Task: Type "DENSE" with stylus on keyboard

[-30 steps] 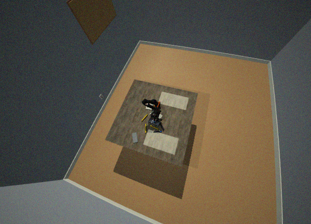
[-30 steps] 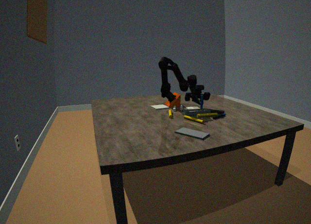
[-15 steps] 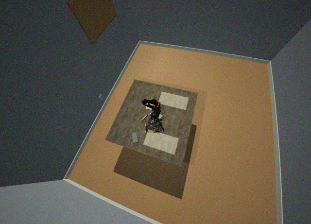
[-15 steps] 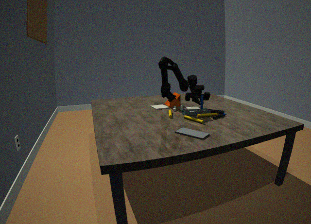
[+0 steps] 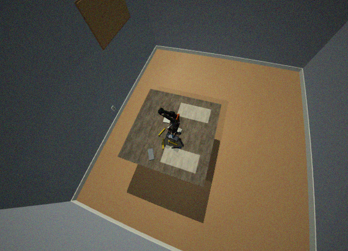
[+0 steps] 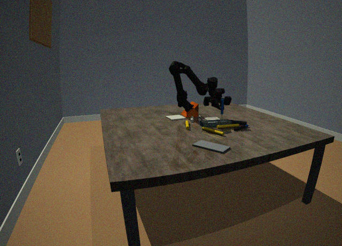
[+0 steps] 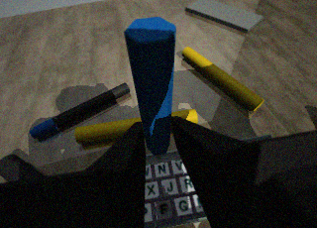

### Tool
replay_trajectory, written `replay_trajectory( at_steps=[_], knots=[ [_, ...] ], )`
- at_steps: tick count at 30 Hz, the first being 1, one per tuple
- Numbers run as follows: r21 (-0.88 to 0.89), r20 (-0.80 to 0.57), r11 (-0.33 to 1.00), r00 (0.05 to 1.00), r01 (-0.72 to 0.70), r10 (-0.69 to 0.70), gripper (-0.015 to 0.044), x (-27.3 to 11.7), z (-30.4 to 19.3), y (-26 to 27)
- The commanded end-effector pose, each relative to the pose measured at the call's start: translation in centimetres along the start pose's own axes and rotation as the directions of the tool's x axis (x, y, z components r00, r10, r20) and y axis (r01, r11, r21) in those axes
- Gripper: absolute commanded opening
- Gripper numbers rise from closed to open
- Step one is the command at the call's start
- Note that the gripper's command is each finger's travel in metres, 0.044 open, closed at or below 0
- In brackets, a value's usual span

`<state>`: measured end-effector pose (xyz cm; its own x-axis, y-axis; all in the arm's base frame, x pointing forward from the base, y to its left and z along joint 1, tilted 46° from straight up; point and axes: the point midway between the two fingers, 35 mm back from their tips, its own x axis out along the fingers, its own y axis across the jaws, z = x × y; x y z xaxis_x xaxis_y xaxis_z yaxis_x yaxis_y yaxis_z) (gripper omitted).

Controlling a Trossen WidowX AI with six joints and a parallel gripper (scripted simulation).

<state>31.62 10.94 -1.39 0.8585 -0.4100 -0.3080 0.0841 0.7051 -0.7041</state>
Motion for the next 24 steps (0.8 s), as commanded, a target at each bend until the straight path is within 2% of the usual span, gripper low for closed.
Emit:
replay_trajectory(
  at_steps=[1,4,7,24],
  knots=[
    [0.0,0.0,1.0,1.0,0.0,0.0,0.0084,0.0,0.0,0.0],
    [0.0,0.0,1.0,1.0,0.0,0.0,0.0064,0.0,0.0,0.0],
    [0.0,0.0,1.0,1.0,0.0,0.0,0.0,-0.2,0.0,-0.3],
    [0.0,-0.002,1.0,1.0,0.004,-0.004,0.0,-3.3,-1.4,-4.8]
  ],
)
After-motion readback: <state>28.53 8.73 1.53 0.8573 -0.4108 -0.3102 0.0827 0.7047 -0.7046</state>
